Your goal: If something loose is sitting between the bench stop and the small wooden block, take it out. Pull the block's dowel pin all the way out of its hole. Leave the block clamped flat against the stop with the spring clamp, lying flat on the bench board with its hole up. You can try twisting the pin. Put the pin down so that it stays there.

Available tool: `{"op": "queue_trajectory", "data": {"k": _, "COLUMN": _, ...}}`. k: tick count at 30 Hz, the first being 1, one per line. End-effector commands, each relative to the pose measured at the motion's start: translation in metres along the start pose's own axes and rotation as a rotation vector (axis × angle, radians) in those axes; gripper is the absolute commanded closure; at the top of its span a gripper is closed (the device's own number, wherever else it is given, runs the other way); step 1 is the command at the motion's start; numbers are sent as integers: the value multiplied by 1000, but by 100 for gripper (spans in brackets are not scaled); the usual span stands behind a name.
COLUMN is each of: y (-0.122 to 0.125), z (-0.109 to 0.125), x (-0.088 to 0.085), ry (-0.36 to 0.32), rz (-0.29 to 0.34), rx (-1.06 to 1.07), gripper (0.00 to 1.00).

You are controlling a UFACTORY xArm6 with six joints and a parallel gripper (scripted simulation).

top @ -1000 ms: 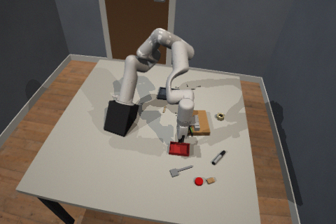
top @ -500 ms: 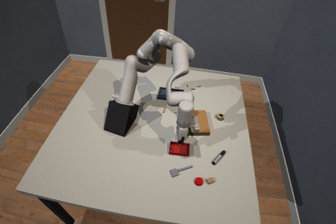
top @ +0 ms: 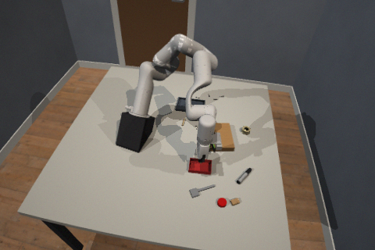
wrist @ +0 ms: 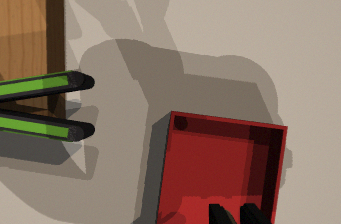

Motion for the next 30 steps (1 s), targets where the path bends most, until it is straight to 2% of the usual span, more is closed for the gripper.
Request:
{"op": "queue_trajectory", "data": {"k": 1, "y": 1, "z": -1, "x": 3, "ry": 1, "rz": 3, "rx": -1, "gripper": 100}}
{"op": "queue_trajectory", "data": {"k": 30, "y": 1, "z": -1, "x": 30, "ry": 1, "rz": 2, "rx": -1, "gripper": 100}}
Point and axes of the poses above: the point where the finger pads meet when closed, its own x axis out along the fingers, its own y axis across the jaws, z = x × y, the point moved 10 cm from there along -x, back along the fingers, and after that the axes turned 9 degrees about -x, right-handed, at the moved point
